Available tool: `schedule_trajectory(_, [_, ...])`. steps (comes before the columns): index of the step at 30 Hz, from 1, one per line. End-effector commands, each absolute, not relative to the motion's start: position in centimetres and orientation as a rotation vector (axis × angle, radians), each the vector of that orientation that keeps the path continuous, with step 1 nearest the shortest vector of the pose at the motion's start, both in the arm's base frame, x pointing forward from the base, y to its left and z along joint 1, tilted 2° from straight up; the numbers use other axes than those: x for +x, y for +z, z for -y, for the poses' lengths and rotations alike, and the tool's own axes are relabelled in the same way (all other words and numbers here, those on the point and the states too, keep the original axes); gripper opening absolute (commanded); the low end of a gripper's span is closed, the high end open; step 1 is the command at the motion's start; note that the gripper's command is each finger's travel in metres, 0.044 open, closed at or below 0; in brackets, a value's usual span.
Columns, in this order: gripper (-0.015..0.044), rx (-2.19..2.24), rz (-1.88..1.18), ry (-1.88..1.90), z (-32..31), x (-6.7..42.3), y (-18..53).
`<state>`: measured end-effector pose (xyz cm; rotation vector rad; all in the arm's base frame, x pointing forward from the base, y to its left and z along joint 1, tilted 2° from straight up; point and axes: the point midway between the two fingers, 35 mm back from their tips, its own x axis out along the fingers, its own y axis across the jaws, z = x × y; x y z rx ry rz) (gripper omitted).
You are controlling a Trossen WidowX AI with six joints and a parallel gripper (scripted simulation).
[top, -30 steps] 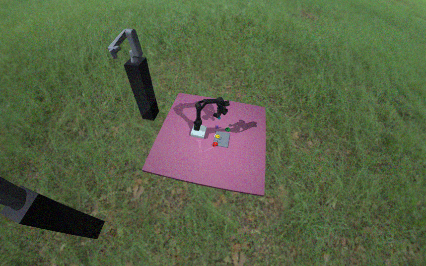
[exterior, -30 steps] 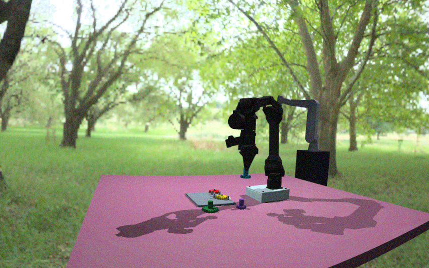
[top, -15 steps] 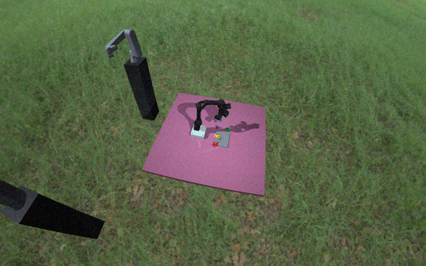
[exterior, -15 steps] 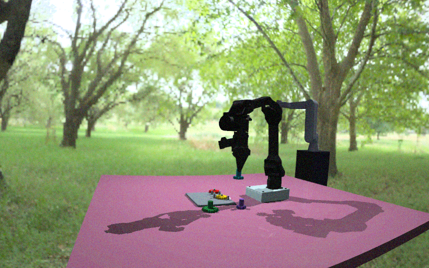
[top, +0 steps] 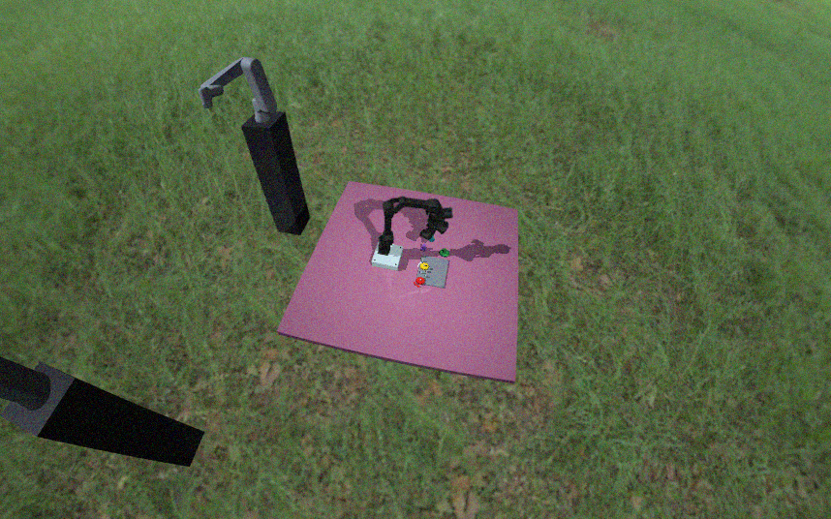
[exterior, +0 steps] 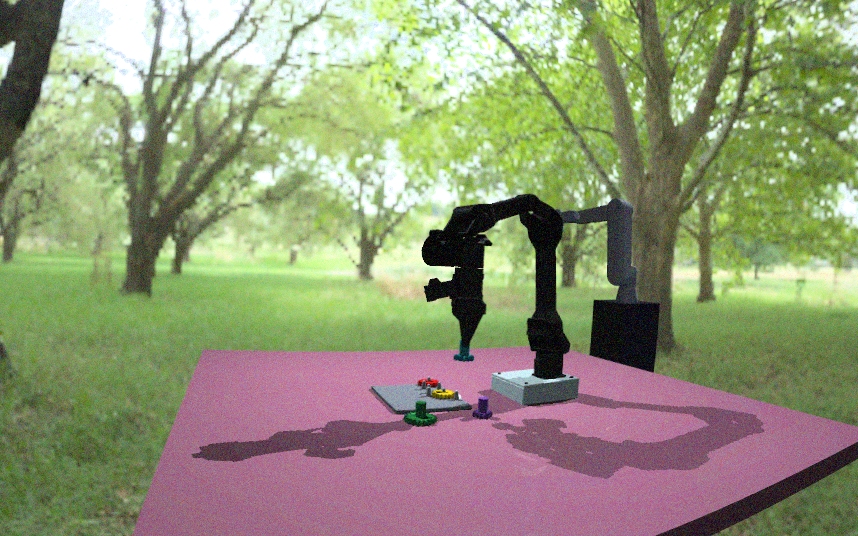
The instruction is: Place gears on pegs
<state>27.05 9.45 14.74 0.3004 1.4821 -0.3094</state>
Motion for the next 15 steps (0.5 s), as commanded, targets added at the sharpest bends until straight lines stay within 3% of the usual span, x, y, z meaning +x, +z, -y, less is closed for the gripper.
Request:
schedule_trajectory(1, [0.0000,0.296,-1.494,-0.310,-8.5,27.4,14.1])
schedule_trajectory(15, [0.0000,0.294,-1.493,-0.312,-5.7,28.4,13.4])
